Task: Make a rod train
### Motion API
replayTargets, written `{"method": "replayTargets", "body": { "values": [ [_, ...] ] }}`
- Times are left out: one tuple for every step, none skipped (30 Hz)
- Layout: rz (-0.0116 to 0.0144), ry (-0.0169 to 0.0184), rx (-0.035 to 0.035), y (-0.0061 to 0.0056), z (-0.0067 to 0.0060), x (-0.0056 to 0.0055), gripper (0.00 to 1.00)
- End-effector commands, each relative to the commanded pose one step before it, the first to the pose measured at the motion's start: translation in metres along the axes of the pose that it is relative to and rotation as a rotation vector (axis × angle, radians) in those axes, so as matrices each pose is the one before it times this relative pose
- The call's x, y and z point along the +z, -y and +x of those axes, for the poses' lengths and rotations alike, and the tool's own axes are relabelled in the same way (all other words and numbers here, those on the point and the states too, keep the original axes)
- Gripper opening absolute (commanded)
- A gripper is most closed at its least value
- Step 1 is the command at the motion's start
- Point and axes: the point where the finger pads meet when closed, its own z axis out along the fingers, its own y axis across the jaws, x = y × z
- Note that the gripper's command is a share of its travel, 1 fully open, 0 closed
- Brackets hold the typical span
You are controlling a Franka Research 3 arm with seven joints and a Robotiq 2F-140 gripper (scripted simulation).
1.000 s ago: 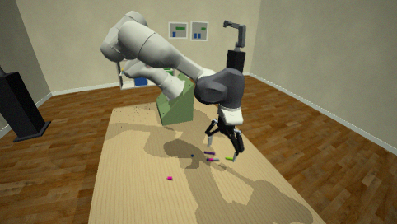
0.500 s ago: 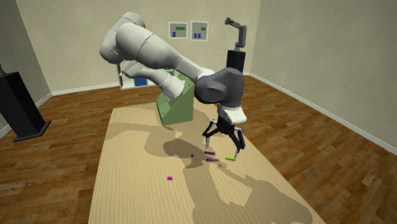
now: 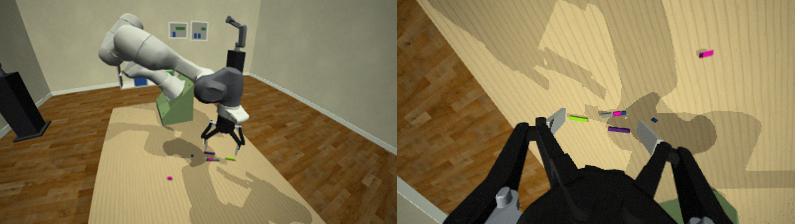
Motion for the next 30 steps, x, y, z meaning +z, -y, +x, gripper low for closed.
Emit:
{"method": "replayTargets", "body": {
  "values": [
    [-0.00989, 0.004, -0.15104, -0.00273, 0.00121, 0.00011, 1.0],
    [0.0, 0.0, 0.0, 0.0, 0.0, 0.0, 1.0],
    [0.0, 0.00001, -0.04365, -0.00026, -0.00044, -0.00022, 1.0],
    [0.0, 0.0, -0.01561, -0.00009, -0.00016, -0.00008, 1.0],
    [0.0, 0.0, -0.01615, -0.00009, -0.00017, -0.00008, 1.0],
    [0.0, 0.0, -0.01614, -0.00008, -0.00017, -0.00008, 1.0],
    [0.0, 0.0, -0.01614, -0.00008, -0.00017, -0.00008, 1.0],
    [0.0, 0.0, -0.01611, -0.00008, -0.00017, -0.00008, 1.0],
    [0.0, 0.0, -0.0161, -0.00008, -0.00017, -0.00008, 1.0],
    [0.0, 0.0, -0.01608, -0.00007, -0.00018, -0.00008, 1.0],
    [0.0, 0.0, -0.01604, -0.00007, -0.00018, -0.00008, 1.0],
    [0.0, 0.0, -0.01607, -0.00007, -0.00018, -0.00008, 1.0],
    [0.0, 0.0, -0.01603, -0.00007, -0.00018, -0.00008, 1.0],
    [0.0, 0.0, -0.01603, -0.00006, -0.00018, -0.00008, 1.0],
    [0.0, 0.0, -0.01604, -0.00006, -0.00018, -0.00008, 1.0],
    [0.0, 0.0, -0.01601, -0.00006, -0.00018, -0.00008, 1.0],
    [0.0, 0.0, -0.01601, -0.00005, -0.00018, -0.00008, 1.0],
    [0.0, 0.0, 0.0, 0.0, 0.0, 0.0, 1.0],
    [0.0, 0.0, 0.0, 0.0, 0.0, 0.0, 1.0],
    [0.0, 0.00001, -0.04337, -0.00014, -0.0005, -0.00021, 1.0],
    [0.0, 0.0, -0.01549, -0.00004, -0.00018, -0.00008, 1.0],
    [0.0, 0.0, -0.01602, -0.00004, -0.00019, -0.00008, 1.0],
    [0.0, 0.0, -0.01603, -0.00004, -0.00019, -0.00008, 1.0],
    [0.0, 0.0, -0.01601, -0.00003, -0.00019, -0.00008, 1.0],
    [0.0, 0.0, -0.01597, -0.00003, -0.00019, -0.00008, 1.0],
    [0.0, 0.0, -0.01595, -0.00003, -0.00019, -0.00008, 1.0],
    [0.0, 0.0, -0.01592, -0.00003, -0.00019, -0.00008, 1.0],
    [0.0, 0.0, -0.01591, -0.00002, -0.00019, -0.00008, 1.0],
    [0.0, 0.0, -0.01589, -0.00002, -0.00019, -0.00008, 1.0],
    [0.0, 0.0, -0.01589, -0.00002, -0.00019, -0.00008, 1.0]
  ]
}}
